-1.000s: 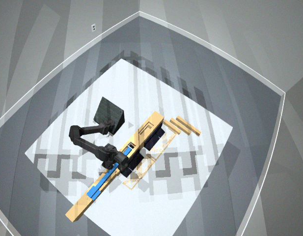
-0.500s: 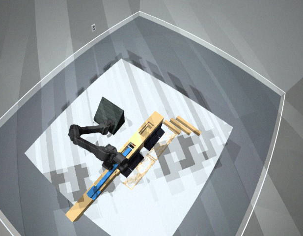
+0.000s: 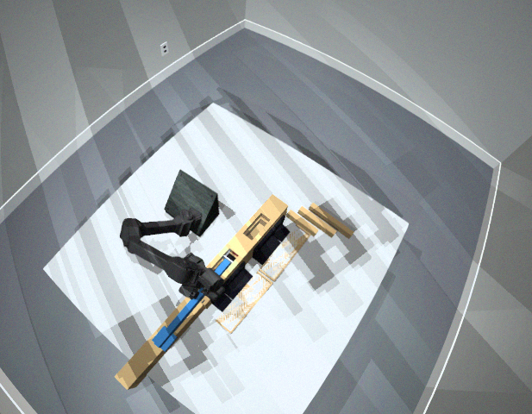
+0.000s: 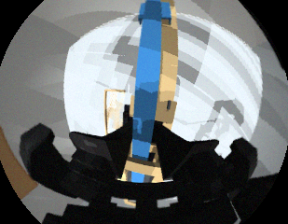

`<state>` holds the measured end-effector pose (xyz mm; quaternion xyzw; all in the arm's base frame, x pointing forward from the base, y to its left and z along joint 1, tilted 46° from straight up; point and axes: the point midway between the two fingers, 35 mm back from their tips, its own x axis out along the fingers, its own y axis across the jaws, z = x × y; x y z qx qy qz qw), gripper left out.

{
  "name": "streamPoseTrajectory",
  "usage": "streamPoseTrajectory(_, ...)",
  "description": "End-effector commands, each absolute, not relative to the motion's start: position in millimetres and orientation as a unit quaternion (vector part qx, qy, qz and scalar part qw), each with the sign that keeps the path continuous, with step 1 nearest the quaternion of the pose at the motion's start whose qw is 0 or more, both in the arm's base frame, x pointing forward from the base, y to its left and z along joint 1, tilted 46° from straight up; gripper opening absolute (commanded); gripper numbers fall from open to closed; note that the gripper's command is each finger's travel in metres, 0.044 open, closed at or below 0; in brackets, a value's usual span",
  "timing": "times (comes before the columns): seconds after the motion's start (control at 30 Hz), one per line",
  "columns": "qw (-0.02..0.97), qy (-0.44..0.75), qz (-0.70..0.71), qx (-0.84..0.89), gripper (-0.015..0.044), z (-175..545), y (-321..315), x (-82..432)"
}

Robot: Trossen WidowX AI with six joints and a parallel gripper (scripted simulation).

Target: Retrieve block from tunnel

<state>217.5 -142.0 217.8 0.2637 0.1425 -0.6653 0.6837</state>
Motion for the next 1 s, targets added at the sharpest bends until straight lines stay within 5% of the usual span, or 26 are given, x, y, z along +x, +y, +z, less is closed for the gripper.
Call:
streamPoseTrajectory(0.0, 0.681, 0.135, -0.668, 0.269, 0.0, 224, -151, 216)
streamPoseTrajectory(0.97, 0.684, 0.132, -0.666, 0.267, 0.0, 257, -188, 205)
